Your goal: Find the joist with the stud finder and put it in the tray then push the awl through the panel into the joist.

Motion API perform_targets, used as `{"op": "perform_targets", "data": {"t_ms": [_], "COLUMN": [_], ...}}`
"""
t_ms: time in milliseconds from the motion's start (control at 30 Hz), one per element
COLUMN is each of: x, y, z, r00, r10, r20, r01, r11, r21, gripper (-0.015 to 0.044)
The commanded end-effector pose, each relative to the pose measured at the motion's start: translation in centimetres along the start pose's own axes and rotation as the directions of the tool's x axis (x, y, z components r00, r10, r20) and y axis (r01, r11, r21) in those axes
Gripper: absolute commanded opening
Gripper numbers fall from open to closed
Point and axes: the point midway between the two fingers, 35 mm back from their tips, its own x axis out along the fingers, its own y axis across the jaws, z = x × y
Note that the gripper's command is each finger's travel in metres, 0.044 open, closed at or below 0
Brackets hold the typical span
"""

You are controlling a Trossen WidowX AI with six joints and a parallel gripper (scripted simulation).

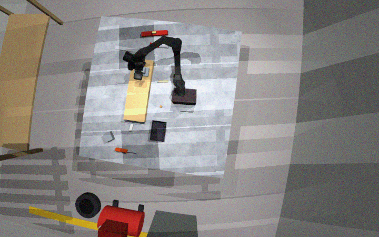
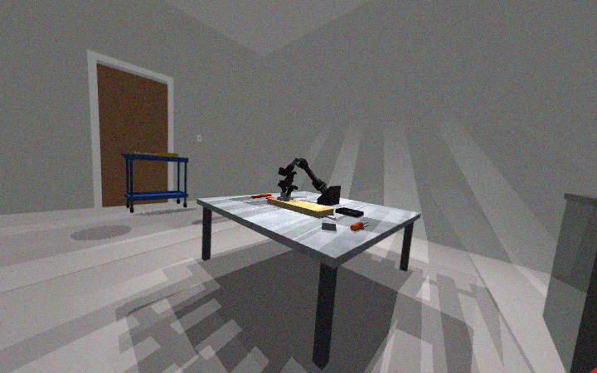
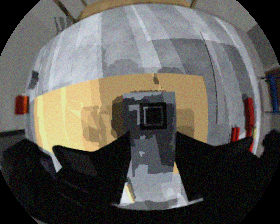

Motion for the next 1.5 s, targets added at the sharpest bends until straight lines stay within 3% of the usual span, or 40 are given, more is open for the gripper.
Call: {"op": "perform_targets", "data": {"t_ms": [0, 300, 833, 1467], "x": [0.0, -0.1, -0.3, -8.9], "y": [-2.2, -4.8, -4.3, -4.5], "z": [-0.1, -0.1, 0.1, 2.5], "r00": [1.000, 1.000, 1.000, 1.000], "r10": [-0.017, -0.018, -0.009, -0.013], "r20": [-0.004, -0.004, 0.000, -0.006], "r01": [0.017, 0.018, 0.009, 0.013], "r11": [1.000, 1.000, 1.000, 1.000], "r21": [0.011, 0.011, 0.006, 0.010], "gripper": [0.0000, 0.0000, 0.0000, 0.0000]}}
